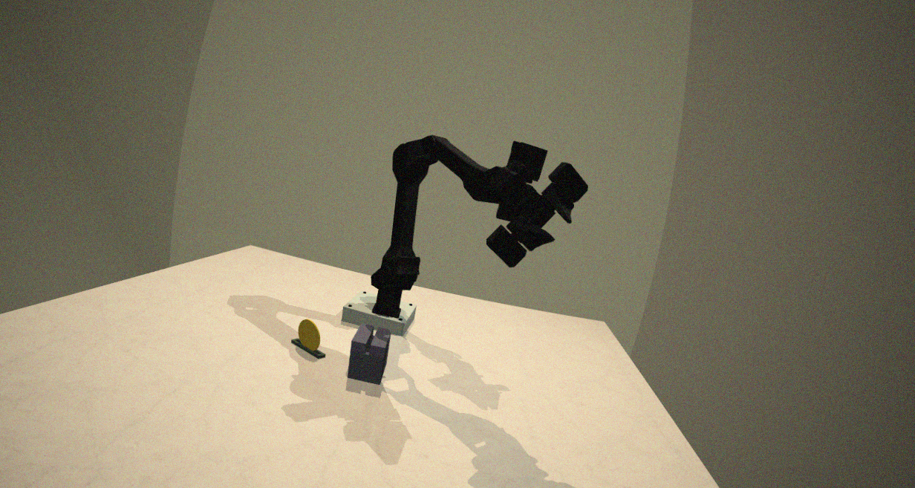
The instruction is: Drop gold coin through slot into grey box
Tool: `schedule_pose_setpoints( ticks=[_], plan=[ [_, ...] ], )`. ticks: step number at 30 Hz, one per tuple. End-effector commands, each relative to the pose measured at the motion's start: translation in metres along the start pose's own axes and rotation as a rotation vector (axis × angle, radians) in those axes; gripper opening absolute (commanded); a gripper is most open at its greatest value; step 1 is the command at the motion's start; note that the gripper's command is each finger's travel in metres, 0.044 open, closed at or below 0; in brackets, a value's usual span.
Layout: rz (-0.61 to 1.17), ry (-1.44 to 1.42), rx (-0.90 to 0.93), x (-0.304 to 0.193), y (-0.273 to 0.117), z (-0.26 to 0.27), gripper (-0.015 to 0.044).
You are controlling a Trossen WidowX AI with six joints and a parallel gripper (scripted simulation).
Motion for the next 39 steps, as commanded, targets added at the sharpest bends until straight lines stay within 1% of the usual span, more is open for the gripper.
schedule_pose_setpoints(
  ticks=[1, 6, 11, 18, 24, 31, 35, 39],
  plan=[
    [0.006, -0.426, -0.216, 0.047, 0.02, -0.052, 0.0161],
    [0.069, -0.689, -0.376, 0.079, 0.023, -0.091, 0.0161],
    [0.186, -0.915, -0.524, 0.11, 0.016, -0.13, 0.0161],
    [0.433, -1.165, -0.693, 0.15, -0.009, -0.182, 0.0161],
    [0.68, -1.32, -0.79, 0.182, -0.039, -0.221, 0.0161],
    [1.026, -1.424, -0.803, 0.213, -0.086, -0.257, 0.0161],
    [1.228, -1.445, -0.745, 0.225, -0.115, -0.273, 0.0161],
    [1.404, -1.443, -0.644, 0.234, -0.145, -0.284, 0.0161]
  ],
)
Point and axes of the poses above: the point midway between the two fingers, 35 mm back from their tips, its own y axis out along the fingers, its own z axis across the jaws, x = y × z, the point moved 2 cm from there along -y, back along the fingers, and after that the axes turned 11 degrees about y, right-handed, at the moved point
